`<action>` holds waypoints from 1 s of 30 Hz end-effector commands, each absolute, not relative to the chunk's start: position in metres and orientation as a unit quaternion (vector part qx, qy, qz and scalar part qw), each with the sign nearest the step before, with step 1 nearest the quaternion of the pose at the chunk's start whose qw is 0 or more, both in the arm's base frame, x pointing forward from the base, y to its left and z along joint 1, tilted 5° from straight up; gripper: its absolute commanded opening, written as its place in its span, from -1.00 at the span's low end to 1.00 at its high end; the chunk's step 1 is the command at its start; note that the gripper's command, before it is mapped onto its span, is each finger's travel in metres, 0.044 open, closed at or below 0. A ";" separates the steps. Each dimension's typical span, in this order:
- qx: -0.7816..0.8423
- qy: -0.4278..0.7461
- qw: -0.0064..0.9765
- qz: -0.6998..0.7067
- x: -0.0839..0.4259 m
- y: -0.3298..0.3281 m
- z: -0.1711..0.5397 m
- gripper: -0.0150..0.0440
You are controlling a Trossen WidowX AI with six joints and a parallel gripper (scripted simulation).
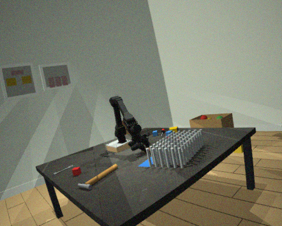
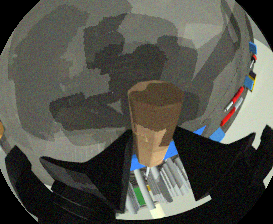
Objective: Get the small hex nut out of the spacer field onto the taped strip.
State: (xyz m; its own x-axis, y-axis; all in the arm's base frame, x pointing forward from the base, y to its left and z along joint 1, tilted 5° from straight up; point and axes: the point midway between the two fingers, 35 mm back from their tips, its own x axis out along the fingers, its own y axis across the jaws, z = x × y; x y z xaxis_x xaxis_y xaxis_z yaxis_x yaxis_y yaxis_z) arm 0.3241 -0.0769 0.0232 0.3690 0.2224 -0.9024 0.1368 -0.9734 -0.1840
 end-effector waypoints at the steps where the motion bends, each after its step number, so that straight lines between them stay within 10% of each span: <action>1: -0.827 -0.112 0.039 0.549 0.320 -0.076 0.023 -0.49; 30: -0.827 -0.112 0.039 0.550 0.300 -0.079 0.022 -0.49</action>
State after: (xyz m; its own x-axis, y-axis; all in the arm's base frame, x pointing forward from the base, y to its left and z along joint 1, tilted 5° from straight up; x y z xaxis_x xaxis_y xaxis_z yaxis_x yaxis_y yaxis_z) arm 0.3032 -0.0799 0.0217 0.3686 0.2219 -0.9027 0.1368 -0.9735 -0.1834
